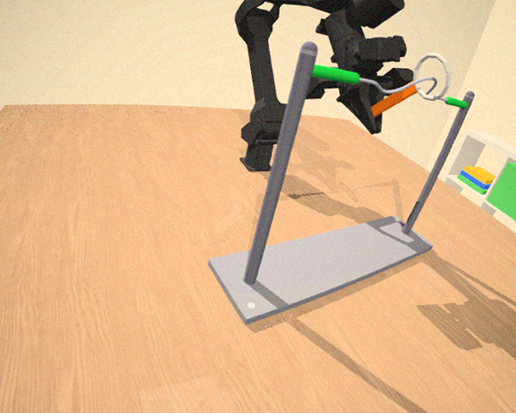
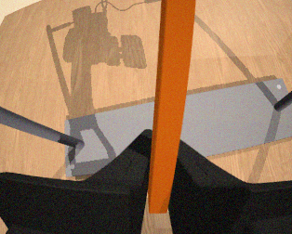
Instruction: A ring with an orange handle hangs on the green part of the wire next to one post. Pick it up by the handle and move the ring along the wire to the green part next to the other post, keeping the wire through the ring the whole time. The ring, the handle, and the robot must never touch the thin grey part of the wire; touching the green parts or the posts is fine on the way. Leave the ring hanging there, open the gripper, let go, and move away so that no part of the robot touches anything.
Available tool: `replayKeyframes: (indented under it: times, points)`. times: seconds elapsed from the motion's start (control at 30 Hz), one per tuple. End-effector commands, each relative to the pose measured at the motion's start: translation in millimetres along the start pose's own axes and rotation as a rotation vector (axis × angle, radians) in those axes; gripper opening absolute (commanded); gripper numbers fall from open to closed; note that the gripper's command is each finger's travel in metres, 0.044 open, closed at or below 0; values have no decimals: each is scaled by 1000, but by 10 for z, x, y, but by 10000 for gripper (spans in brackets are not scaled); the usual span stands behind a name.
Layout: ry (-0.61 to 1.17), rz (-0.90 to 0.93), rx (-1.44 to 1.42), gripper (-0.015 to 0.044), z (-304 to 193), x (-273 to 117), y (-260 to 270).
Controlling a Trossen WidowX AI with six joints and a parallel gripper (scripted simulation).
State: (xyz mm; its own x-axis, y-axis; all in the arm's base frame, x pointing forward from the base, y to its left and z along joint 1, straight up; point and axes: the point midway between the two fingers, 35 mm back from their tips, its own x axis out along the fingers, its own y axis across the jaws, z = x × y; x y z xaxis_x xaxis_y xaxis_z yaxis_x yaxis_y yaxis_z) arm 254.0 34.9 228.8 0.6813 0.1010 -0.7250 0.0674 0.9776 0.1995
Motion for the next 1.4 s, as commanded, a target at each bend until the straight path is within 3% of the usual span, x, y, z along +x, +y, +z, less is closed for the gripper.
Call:
replayKeyframes:
  times: [0.0, 1.0, 1.37]
  points:
    - [-6, -22, -152, -150, -12, 19, -148]
    - [11, -196, -1074, -150, 482, -110, -885]
    - [9, -203, -1175, -150, 486, -107, -922]
